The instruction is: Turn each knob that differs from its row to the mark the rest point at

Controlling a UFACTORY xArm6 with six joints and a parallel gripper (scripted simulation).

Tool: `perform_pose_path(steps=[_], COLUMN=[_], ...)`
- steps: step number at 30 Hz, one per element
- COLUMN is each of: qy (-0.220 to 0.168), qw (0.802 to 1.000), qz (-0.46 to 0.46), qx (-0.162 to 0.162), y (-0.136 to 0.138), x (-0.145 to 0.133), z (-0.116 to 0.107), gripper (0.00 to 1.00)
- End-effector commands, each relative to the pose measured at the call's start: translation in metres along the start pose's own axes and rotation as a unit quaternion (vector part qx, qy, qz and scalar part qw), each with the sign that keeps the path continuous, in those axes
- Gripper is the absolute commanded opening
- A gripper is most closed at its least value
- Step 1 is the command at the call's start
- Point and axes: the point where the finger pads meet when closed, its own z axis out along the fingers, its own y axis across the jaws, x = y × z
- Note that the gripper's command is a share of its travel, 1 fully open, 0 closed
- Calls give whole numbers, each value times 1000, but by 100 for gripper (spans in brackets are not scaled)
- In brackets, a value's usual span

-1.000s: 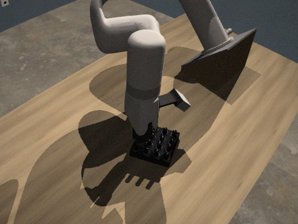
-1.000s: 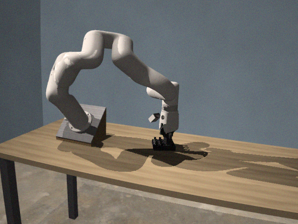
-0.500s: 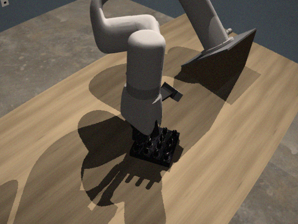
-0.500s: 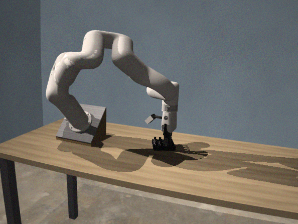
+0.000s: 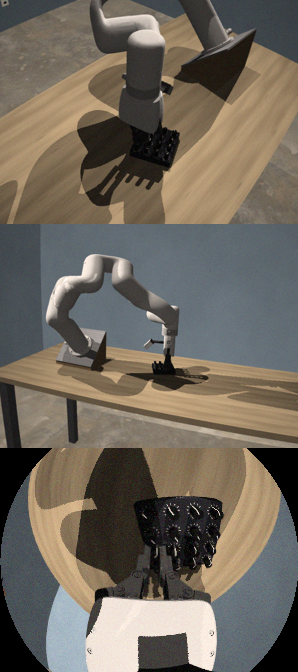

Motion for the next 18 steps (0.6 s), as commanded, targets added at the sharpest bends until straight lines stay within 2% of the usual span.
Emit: perform_pose_path(steps=[1, 18], qy=[-1, -1], qw=[999, 994], qz=[-38, -107], qx=[-1, -1], y=[0, 0], x=[-1, -1], z=[-1, -1], gripper=[8, 8])
